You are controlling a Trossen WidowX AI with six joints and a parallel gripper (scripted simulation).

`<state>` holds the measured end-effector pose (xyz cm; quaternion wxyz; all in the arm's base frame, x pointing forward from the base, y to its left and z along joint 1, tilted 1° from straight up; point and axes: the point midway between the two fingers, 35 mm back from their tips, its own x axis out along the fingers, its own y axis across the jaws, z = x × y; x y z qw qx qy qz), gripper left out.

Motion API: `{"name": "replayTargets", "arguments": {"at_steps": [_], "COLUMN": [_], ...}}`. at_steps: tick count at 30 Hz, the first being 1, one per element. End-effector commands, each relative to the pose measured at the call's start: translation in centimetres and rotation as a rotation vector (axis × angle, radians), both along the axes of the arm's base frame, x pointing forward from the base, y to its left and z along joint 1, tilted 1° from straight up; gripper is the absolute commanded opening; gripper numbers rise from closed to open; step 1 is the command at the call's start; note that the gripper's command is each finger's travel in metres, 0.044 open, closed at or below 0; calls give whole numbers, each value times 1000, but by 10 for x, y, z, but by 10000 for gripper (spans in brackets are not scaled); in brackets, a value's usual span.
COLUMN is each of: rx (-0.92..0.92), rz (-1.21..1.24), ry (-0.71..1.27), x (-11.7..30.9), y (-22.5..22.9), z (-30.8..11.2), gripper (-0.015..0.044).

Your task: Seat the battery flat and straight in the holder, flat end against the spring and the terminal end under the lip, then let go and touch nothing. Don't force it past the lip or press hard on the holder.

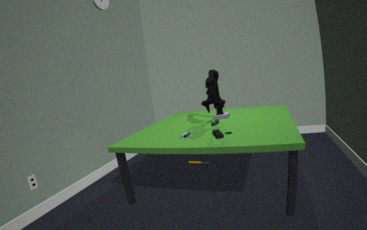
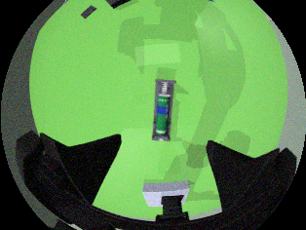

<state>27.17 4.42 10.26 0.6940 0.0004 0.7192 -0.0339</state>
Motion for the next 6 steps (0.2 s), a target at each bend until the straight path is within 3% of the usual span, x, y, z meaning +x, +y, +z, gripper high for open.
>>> {"name": "replayTargets", "arguments": {"at_steps": [1, 6], "rx": [1, 1], "rz": [-5, -5], "ry": [0, 0], "x": [0, 0], "y": [0, 0], "z": [1, 1], "gripper": [440, 440]}}
